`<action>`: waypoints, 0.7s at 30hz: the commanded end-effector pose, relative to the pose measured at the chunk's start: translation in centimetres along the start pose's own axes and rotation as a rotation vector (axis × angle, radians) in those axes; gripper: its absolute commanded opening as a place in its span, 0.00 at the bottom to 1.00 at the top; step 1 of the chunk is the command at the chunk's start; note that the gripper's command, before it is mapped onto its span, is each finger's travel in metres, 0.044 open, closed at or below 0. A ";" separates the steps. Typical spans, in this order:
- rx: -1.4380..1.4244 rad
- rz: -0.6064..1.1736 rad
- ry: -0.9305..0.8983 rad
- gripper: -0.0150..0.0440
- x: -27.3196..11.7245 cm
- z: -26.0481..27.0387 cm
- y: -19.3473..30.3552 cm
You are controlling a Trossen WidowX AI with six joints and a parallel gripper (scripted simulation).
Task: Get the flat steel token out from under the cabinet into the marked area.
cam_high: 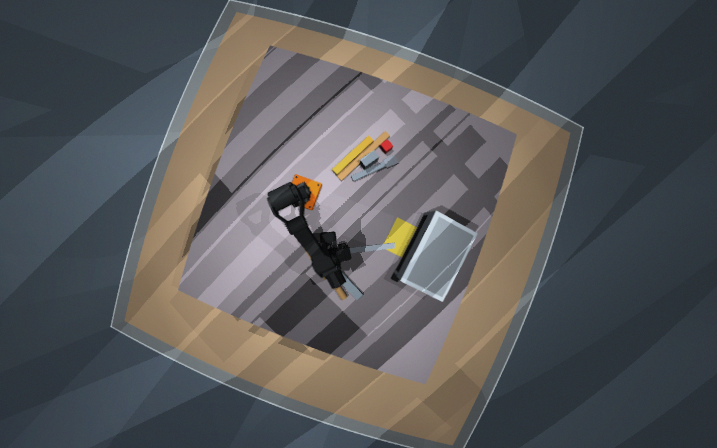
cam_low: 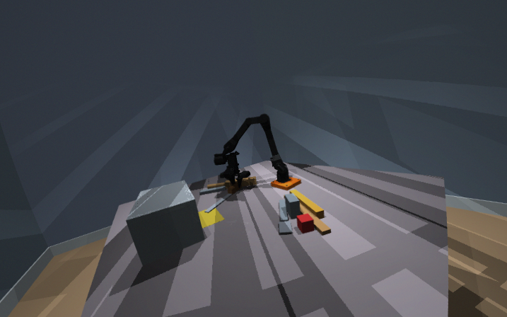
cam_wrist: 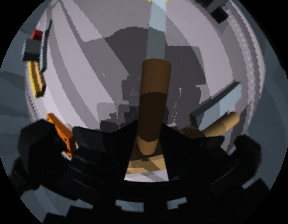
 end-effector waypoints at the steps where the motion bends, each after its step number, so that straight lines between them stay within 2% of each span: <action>1: 0.031 -0.001 0.005 0.25 -0.1 -0.2 0.0; 21: 0.188 -0.001 0.005 0.25 -0.1 -0.2 0.0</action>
Point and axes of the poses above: the point midway between the two fingers, 35 mm back from their tips, its own x axis out along the fingers, its own z axis across the jaws, y = z × x, the point moved 3 cm from there along -x, back along the fingers, and after that the axes turned 6 degrees about x, right-handed, at the moved point
